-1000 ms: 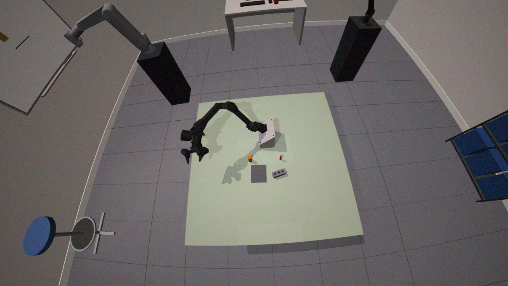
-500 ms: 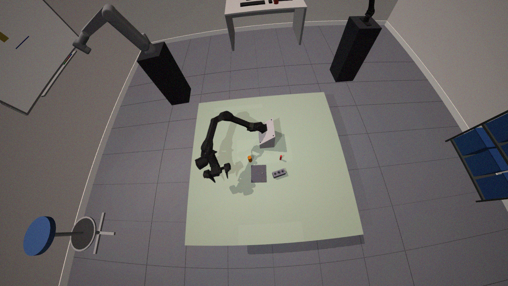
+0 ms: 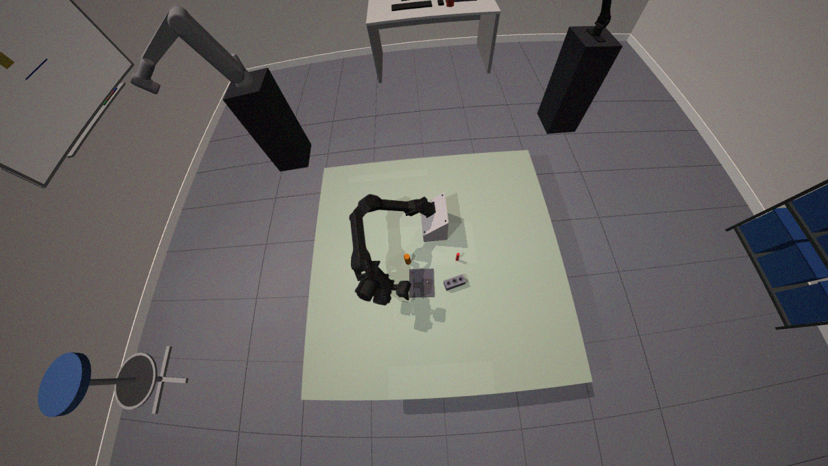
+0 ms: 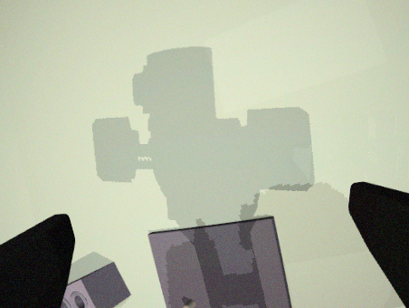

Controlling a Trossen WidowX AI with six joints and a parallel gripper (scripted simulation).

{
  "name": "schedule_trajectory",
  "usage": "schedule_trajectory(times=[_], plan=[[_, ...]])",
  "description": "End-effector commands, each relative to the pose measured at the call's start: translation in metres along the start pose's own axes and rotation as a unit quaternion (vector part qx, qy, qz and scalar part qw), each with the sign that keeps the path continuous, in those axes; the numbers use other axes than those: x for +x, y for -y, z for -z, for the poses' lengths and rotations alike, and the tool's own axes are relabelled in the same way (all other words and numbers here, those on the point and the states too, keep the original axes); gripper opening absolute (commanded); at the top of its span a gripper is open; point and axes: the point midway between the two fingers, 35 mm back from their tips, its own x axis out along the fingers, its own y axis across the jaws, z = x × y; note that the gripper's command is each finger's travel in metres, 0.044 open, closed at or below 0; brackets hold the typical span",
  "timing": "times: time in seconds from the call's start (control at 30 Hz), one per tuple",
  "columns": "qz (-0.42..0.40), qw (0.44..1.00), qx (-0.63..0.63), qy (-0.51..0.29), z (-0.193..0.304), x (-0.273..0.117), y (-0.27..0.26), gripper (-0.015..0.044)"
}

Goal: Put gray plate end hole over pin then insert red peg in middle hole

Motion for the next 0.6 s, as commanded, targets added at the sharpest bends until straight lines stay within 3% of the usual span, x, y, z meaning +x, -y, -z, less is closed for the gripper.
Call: schedule_trajectory(times=[0.0,0.3,0.57], plan=[[0.029,0.989,0.129,-0.069,0.027,0.029,-0.058,0.0440],[0.116,0.947,0.280,-0.111,0.072,0.055,-0.125,0.0440],[0.211,0.890,0.395,-0.083,0.118,0.070,-0.174,0.0440]])
